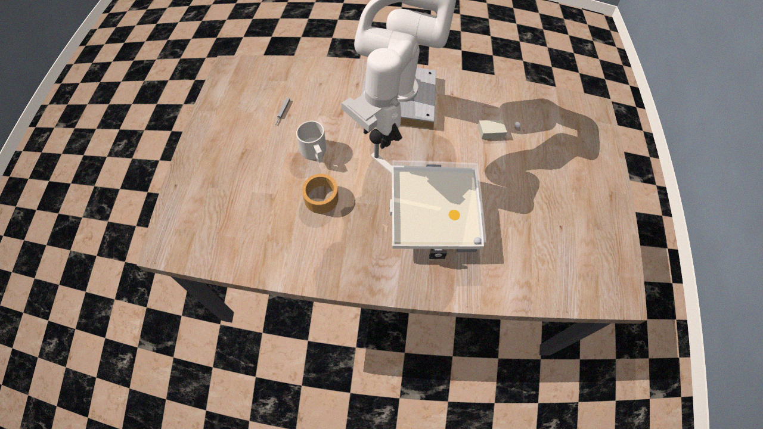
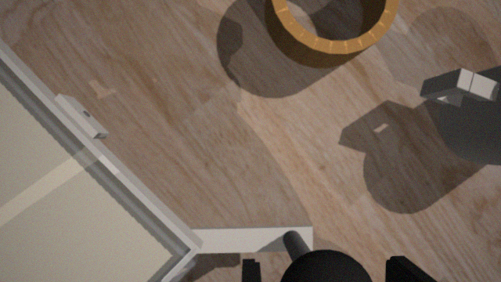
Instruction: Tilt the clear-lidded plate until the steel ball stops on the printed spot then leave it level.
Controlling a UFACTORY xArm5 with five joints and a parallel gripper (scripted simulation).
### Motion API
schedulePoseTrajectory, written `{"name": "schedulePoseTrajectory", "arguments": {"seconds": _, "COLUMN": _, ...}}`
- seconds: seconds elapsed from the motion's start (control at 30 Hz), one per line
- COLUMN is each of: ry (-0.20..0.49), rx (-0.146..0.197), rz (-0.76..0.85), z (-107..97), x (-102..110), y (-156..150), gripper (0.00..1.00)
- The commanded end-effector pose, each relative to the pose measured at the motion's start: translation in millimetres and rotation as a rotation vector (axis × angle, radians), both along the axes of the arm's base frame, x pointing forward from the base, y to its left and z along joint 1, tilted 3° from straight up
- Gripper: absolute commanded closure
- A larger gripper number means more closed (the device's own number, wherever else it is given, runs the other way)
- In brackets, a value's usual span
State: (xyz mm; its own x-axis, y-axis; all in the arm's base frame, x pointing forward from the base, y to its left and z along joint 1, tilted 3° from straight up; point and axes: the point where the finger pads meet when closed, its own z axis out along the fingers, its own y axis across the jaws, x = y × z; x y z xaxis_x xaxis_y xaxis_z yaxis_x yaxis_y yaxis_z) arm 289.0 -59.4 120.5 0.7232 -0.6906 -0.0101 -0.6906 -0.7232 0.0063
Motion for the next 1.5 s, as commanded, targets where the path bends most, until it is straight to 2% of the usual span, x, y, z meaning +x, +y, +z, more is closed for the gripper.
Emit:
{"name": "schedulePoseTrajectory", "arguments": {"seconds": 0.0, "ry": -0.004, "rx": -0.001, "rz": 0.0, "z": -1.6, "x": 1.3, "y": -0.1, "gripper": 0.38}}
{"name": "schedulePoseTrajectory", "arguments": {"seconds": 0.47, "ry": -0.004, "rx": -0.001, "rz": 0.0, "z": -9.6, "x": 1.4, "y": 0.3, "gripper": 0.38}}
{"name": "schedulePoseTrajectory", "arguments": {"seconds": 1.27, "ry": -0.004, "rx": -0.001, "rz": 0.0, "z": -10.8, "x": 1.4, "y": 0.4, "gripper": 0.38}}
{"name": "schedulePoseTrajectory", "arguments": {"seconds": 1.3, "ry": -0.004, "rx": -0.001, "rz": 0.0, "z": -10.8, "x": 1.4, "y": 0.4, "gripper": 1.0}}
{"name": "schedulePoseTrajectory", "arguments": {"seconds": 1.47, "ry": -0.004, "rx": -0.001, "rz": 0.0, "z": -10.8, "x": 1.4, "y": 0.4, "gripper": 1.0}}
